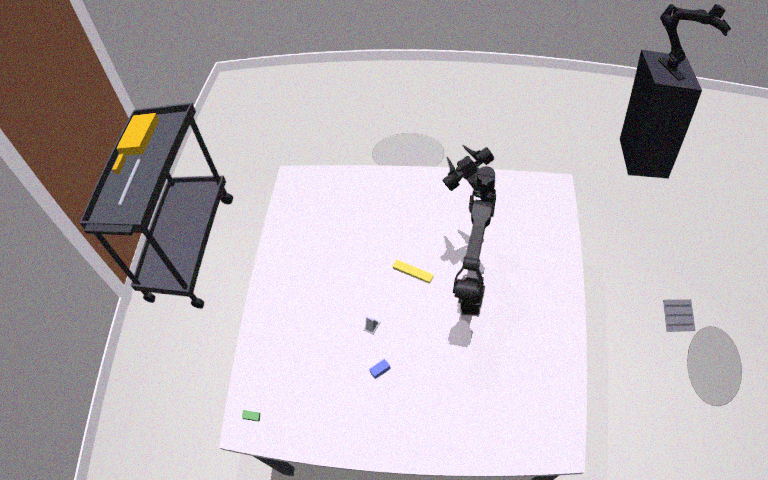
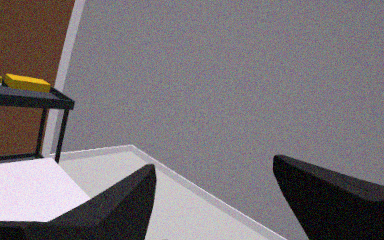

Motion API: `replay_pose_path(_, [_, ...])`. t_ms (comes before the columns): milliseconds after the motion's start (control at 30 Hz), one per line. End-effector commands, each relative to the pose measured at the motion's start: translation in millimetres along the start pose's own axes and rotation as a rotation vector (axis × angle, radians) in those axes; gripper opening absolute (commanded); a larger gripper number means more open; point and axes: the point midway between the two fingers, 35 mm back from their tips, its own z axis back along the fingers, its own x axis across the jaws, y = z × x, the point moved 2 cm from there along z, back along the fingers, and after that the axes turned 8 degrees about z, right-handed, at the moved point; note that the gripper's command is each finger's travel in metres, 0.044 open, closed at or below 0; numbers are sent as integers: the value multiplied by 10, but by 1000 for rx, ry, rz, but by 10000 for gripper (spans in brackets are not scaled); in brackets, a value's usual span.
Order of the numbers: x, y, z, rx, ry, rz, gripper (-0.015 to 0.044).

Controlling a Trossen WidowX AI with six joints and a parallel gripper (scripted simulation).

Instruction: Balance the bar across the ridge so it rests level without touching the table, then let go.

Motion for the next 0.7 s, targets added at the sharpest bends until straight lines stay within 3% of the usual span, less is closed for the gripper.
replay_pose_path(0, [182,171,-148,57,-56,-87,315])
replay_pose_path(667, [1174,655,-480,329,-313,-296,315])
